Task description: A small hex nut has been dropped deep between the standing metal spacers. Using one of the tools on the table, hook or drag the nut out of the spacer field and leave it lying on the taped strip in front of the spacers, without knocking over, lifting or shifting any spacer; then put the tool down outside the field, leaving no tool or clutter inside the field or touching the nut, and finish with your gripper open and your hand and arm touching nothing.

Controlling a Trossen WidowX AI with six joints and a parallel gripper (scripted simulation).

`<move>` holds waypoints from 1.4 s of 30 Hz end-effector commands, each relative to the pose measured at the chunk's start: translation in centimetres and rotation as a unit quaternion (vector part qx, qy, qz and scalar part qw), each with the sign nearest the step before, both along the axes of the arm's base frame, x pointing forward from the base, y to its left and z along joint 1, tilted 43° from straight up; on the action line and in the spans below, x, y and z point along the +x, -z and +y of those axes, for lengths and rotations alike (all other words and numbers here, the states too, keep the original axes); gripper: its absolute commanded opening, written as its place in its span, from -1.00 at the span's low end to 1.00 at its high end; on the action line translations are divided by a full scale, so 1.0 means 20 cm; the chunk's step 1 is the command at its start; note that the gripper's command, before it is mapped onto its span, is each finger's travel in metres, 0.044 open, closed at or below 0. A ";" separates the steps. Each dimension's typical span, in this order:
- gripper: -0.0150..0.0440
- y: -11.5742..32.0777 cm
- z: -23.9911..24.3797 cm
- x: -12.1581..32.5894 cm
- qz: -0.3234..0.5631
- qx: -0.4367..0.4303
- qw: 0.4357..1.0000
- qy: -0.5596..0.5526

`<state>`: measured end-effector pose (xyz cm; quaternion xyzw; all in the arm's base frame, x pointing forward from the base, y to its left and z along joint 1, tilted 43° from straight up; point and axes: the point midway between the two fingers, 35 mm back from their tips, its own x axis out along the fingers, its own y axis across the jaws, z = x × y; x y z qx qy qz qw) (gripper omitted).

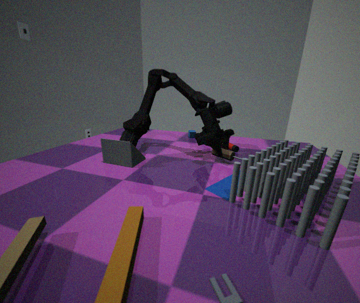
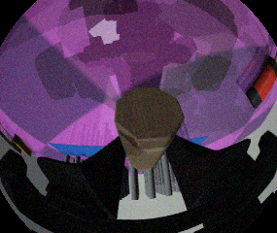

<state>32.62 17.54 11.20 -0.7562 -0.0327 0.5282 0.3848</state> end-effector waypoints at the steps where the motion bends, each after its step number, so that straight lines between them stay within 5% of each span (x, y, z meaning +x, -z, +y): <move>1: -0.49 0.00 -0.01 0.02 -0.004 0.000 1.000 0.001; 42: -0.49 0.04 -0.04 0.16 -0.005 0.000 1.000 0.001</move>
